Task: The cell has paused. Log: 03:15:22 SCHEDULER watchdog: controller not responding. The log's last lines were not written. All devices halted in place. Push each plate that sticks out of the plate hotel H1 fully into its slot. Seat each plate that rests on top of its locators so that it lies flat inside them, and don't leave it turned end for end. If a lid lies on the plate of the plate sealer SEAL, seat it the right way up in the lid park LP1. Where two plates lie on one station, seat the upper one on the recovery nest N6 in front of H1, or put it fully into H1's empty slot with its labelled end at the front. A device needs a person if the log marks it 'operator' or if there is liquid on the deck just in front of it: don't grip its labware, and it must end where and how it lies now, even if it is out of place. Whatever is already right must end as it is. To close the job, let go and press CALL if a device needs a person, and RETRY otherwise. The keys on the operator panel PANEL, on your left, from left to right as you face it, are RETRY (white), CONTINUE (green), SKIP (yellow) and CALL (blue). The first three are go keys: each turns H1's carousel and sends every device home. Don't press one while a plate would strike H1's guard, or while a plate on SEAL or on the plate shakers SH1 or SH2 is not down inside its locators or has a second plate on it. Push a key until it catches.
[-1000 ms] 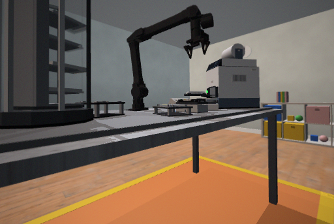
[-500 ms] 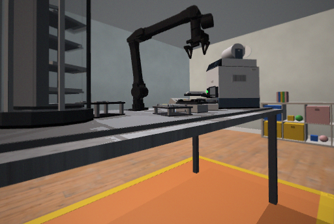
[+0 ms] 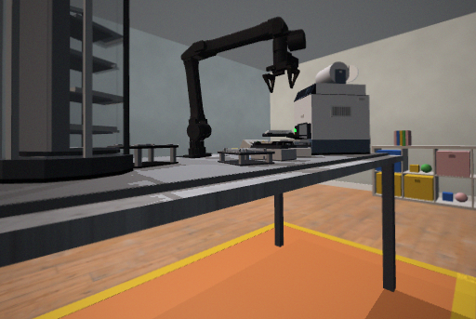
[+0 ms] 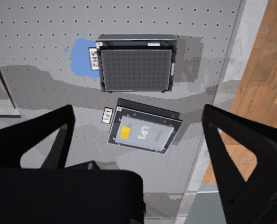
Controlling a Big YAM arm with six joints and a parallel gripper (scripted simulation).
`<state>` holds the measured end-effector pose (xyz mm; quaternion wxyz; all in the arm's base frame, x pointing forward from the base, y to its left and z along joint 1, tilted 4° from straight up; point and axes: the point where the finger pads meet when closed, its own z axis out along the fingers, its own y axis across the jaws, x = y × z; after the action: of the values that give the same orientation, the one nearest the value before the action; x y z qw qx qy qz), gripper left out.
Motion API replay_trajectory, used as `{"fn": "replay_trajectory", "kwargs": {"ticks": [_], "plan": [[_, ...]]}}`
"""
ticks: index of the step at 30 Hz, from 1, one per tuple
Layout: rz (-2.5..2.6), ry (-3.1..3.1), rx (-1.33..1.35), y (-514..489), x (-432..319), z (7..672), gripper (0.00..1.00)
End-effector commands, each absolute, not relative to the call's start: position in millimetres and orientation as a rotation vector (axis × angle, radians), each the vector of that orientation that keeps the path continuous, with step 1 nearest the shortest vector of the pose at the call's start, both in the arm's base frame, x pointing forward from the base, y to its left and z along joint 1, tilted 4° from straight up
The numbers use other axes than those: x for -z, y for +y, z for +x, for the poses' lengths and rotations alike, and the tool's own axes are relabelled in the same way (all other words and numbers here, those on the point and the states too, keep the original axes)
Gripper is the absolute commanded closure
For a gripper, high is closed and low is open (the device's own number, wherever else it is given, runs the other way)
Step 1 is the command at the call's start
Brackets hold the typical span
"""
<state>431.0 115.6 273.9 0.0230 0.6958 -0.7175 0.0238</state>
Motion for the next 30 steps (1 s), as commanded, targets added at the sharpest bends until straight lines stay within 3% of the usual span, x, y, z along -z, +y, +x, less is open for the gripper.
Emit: {"fn": "replay_trajectory", "kwargs": {"ticks": [1,30], "plan": [[2.145,-2.216,-0.064,110.1,-256.5,436.5,0.0],[2.145,-2.216,-0.065,105.1,-190.0,434.8,0.0]]}}
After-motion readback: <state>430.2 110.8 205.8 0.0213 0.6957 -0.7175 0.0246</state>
